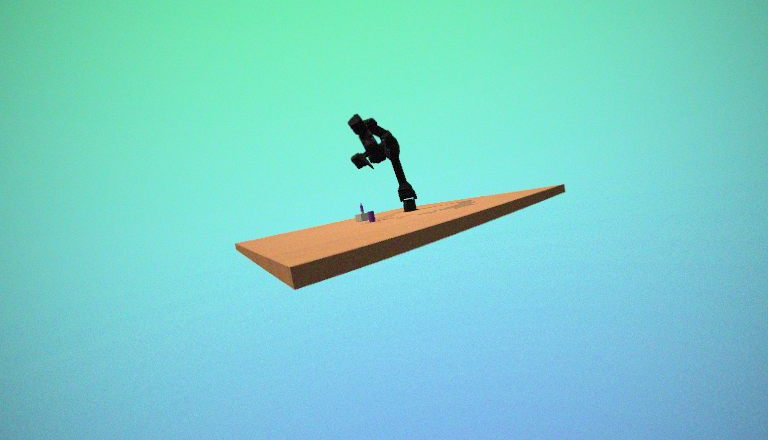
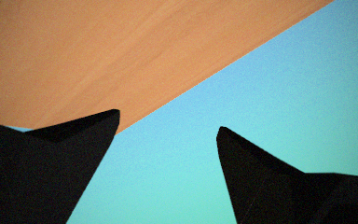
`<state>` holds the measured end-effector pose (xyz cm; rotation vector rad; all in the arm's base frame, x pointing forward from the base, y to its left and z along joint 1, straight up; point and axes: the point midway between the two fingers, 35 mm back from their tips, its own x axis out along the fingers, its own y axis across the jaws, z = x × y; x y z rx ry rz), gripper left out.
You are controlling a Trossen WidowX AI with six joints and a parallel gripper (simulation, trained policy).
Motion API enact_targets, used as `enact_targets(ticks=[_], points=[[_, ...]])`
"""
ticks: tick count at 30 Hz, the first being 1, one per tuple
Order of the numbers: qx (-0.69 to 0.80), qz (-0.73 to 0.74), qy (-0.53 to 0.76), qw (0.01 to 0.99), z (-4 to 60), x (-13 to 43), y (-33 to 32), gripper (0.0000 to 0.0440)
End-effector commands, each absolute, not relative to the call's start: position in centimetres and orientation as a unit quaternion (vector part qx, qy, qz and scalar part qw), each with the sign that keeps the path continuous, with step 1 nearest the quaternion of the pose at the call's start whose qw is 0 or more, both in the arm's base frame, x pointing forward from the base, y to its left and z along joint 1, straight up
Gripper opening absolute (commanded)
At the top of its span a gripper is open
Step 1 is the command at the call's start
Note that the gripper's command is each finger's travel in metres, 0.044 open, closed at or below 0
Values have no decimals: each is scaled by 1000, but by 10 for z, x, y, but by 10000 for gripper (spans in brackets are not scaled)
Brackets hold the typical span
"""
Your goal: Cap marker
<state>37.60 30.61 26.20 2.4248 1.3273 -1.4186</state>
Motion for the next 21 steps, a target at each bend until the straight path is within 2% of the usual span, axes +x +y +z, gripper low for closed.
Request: enact_targets(ticks=[1, 21], points=[[779, -471, 413, 19, 258, 375, 294, 327], [760, -567, 319, 17, 233, 368, 227, 325]])
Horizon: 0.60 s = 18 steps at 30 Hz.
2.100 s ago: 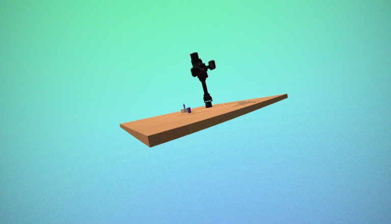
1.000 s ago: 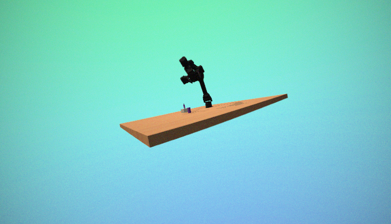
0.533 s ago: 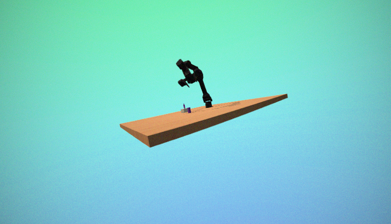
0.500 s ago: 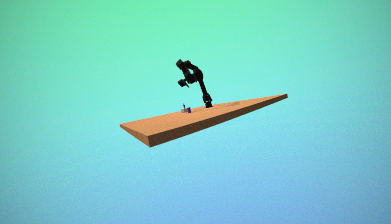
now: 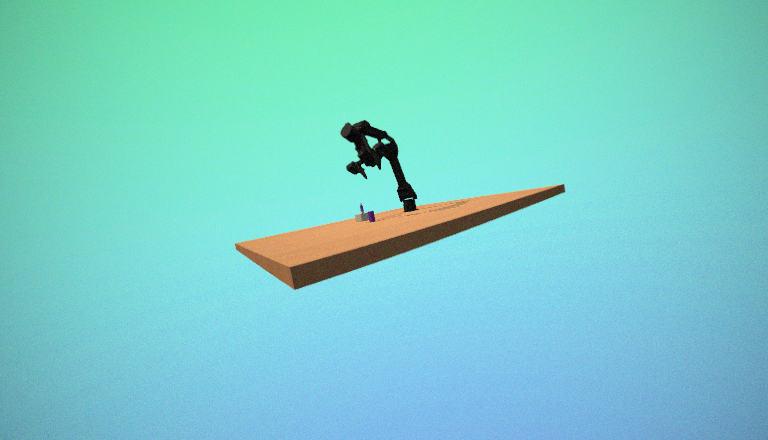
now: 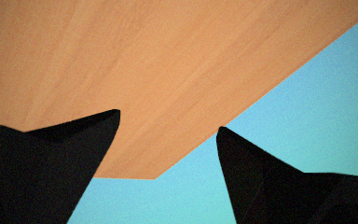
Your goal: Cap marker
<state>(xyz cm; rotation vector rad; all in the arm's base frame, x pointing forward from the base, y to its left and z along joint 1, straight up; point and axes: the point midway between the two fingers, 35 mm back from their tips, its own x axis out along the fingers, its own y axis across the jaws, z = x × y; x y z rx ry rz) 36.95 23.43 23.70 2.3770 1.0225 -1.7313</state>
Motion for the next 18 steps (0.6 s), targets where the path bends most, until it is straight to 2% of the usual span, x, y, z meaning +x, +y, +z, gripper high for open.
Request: enact_targets(ticks=[1, 18], points=[[758, -571, 314, 17, 231, 367, 223, 325], [729, -643, 234, 23, 207, 358, 173, 323]])
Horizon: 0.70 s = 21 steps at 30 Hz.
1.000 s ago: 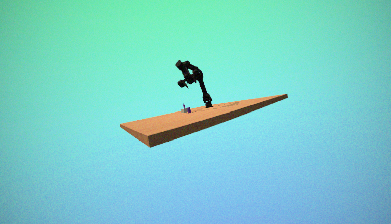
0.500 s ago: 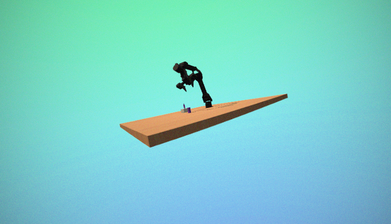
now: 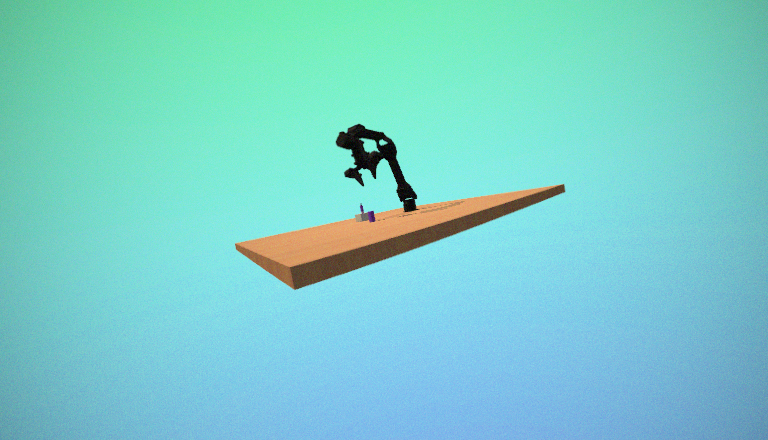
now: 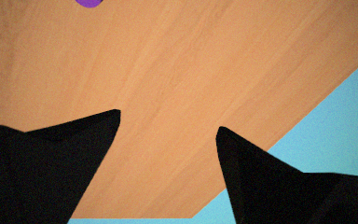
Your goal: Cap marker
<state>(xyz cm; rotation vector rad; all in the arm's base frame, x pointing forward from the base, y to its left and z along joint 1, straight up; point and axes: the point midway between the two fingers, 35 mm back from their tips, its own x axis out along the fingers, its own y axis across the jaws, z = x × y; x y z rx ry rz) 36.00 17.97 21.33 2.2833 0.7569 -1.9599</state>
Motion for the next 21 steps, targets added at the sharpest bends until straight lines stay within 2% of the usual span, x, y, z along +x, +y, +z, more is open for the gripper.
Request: enact_targets(ticks=[1, 21], points=[[727, -647, 230, 24, 205, 358, 170, 323], [680, -716, 151, 46, 169, 350, 126, 318]])
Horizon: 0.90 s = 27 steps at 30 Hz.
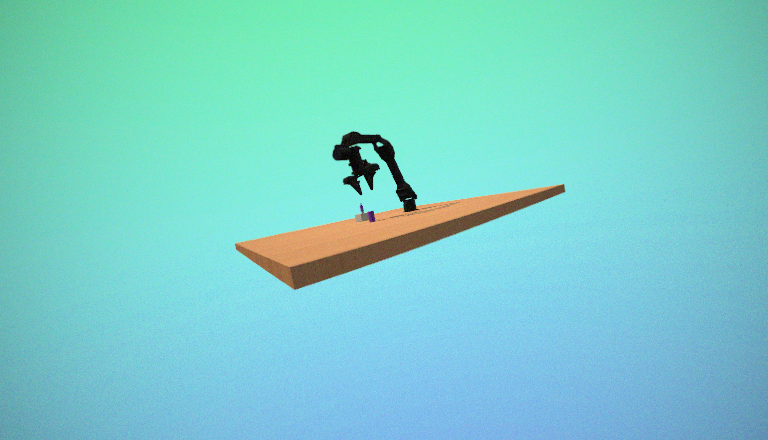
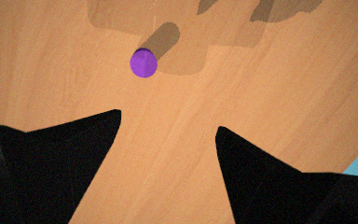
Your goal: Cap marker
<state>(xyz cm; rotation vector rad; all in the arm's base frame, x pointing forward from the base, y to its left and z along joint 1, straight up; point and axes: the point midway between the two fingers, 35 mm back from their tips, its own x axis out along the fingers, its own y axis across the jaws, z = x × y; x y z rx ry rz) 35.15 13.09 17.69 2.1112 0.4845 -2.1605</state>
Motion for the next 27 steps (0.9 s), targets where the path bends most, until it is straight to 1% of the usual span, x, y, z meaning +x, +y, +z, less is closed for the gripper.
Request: enact_targets(ticks=[1, 13, 27], points=[[677, -719, 148, 48, 167, 350, 124, 318], [647, -750, 119, 68, 138, 346, 111, 311], [625, -767, 110, 91, 108, 340, 111, 300]])
